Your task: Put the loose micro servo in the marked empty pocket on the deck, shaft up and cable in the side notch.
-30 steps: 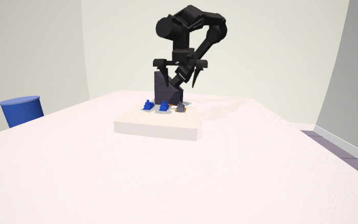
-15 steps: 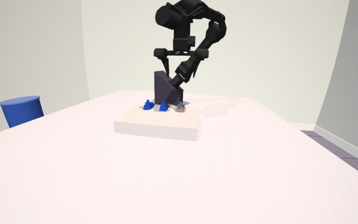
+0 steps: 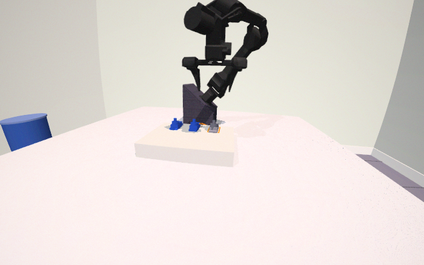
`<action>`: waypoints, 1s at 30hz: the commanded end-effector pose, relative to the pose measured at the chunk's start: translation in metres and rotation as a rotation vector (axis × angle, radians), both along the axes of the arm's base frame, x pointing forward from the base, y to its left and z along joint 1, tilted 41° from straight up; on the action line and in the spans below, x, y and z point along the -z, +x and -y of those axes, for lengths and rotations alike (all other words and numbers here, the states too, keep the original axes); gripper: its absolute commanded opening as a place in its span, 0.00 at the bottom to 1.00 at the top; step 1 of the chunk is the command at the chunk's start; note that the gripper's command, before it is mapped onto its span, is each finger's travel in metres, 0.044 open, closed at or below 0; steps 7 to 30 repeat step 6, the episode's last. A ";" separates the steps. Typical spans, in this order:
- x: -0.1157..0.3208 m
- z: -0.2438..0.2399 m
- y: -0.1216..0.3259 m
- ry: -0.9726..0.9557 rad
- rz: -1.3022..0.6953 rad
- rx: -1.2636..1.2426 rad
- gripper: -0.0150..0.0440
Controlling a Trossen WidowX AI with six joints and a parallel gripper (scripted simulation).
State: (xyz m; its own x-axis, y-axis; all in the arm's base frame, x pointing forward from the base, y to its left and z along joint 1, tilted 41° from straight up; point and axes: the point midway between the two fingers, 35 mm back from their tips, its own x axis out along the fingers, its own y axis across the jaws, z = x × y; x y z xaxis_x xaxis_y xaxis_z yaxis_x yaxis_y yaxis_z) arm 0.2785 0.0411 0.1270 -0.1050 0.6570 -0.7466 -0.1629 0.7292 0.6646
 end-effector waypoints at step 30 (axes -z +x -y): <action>0.000 0.001 0.000 -0.005 0.001 -0.004 1.00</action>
